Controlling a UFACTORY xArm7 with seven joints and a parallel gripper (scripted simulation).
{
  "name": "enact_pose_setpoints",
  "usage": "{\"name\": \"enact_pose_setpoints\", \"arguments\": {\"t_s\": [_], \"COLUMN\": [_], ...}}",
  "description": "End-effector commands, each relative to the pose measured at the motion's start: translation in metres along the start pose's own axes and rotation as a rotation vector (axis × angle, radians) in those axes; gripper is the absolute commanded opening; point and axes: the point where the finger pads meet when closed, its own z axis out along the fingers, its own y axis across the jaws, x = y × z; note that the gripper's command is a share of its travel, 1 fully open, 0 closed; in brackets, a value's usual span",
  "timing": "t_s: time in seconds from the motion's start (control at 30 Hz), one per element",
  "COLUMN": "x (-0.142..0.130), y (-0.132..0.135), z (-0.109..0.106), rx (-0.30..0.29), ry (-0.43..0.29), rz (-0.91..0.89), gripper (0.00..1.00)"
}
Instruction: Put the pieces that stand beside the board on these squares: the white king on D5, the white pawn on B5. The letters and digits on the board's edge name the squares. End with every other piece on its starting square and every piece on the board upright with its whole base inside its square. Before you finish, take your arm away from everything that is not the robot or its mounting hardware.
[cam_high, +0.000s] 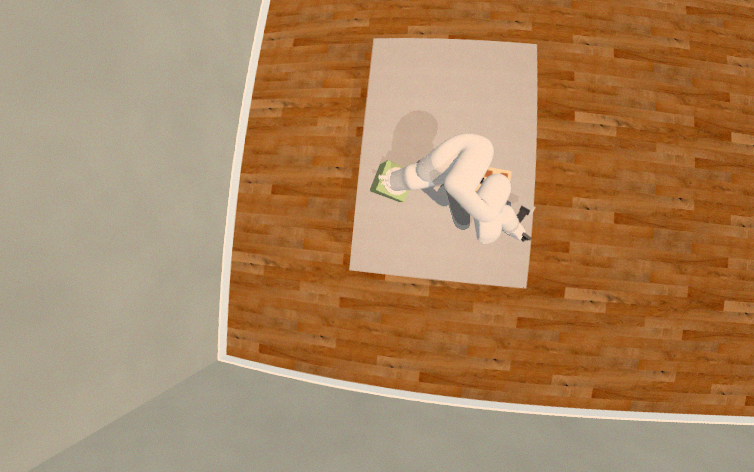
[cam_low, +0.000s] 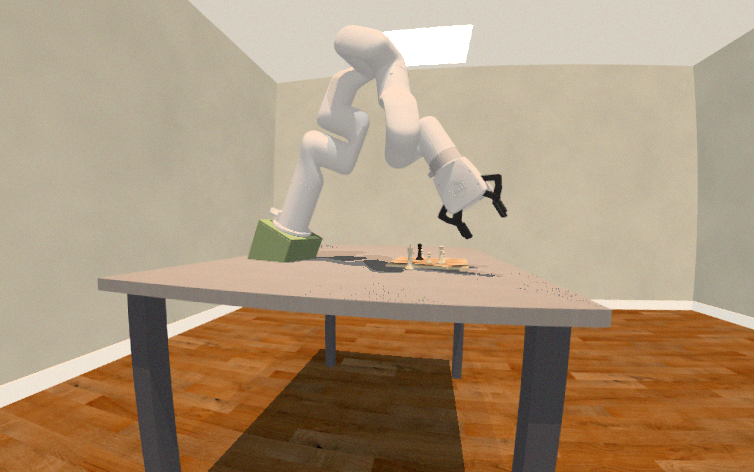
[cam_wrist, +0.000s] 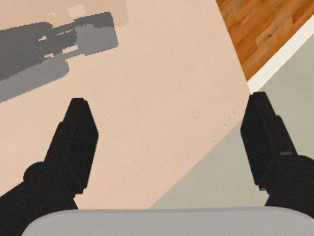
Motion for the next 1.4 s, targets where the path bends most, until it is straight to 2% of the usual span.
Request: {"name": "enact_pose_setpoints", "arguments": {"t_s": [0.0,0.17,0.2,0.93,0.97,1.37], "x": [0.0002,0.0002,0.0032,0.0032,0.0067,0.0067], "y": [0.0014,0.0014,-0.0008,-0.0008,-0.0033,-0.0033], "z": [-0.0003,-0.0003,0.0023,0.0023,0.0043,0.0043], "rx": [0.0,0.0,0.032,0.032,0.065,0.065], "ry": [0.0,0.0,-0.019,-0.019,-0.039,-0.039], "rz": [0.001,0.001,0.045,0.045,0.091,0.091], "gripper": [1.0,1.0,1.0,1.0,1.0,1.0]}}
